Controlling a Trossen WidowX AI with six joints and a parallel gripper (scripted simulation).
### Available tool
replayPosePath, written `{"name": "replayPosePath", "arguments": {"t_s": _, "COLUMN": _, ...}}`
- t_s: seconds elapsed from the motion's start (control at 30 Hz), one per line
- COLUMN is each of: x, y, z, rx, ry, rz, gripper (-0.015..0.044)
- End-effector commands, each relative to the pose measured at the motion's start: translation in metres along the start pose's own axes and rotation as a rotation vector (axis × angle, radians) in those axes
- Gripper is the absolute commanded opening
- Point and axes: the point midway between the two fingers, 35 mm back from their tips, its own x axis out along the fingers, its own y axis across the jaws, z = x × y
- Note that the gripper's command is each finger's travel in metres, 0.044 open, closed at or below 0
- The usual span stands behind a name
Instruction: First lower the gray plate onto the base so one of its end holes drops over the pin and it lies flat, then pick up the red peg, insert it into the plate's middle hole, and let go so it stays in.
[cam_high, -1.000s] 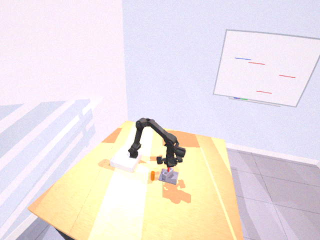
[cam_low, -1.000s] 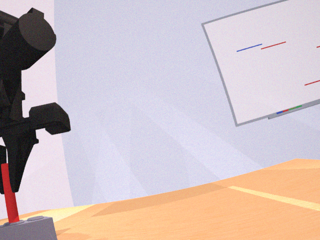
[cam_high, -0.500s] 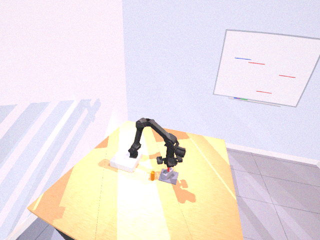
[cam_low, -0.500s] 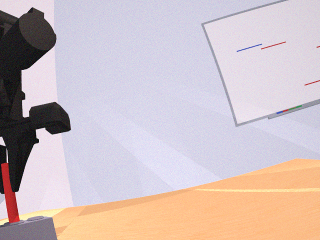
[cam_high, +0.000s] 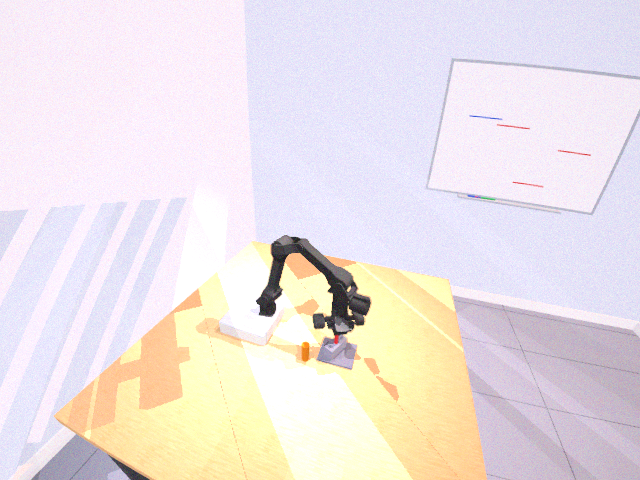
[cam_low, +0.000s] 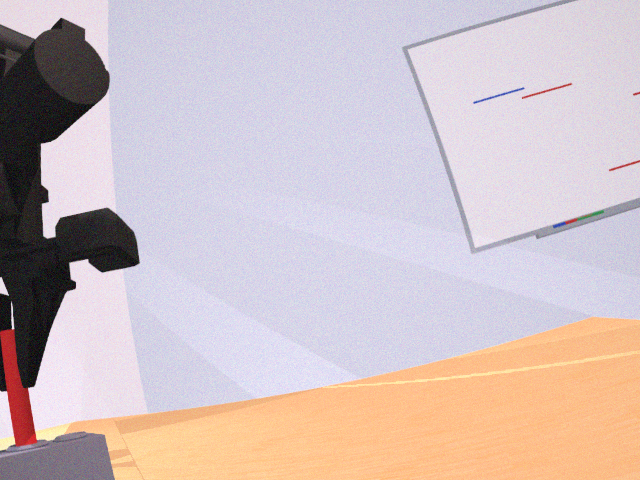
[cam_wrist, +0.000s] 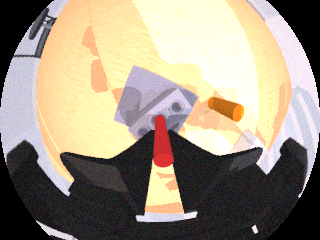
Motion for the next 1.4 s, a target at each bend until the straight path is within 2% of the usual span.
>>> {"name": "replayPosePath", "arguments": {"t_s": 0.0, "x": 0.000, "y": 0.000, "z": 0.000, "rx": 0.000, "ry": 0.000, "rz": 0.000, "gripper": 0.0000}}
{"name": "replayPosePath", "arguments": {"t_s": 0.2, "x": 0.000, "y": 0.000, "z": 0.000, "rx": 0.000, "ry": 0.000, "rz": 0.000, "gripper": 0.0000}}
{"name": "replayPosePath", "arguments": {"t_s": 0.4, "x": 0.000, "y": 0.000, "z": 0.000, "rx": 0.000, "ry": 0.000, "rz": 0.000, "gripper": 0.0150}}
{"name": "replayPosePath", "arguments": {"t_s": 1.37, "x": -0.014, "y": -0.002, "z": 0.000, "rx": -0.005, "ry": 0.005, "rz": -0.002, "gripper": 0.0150}}
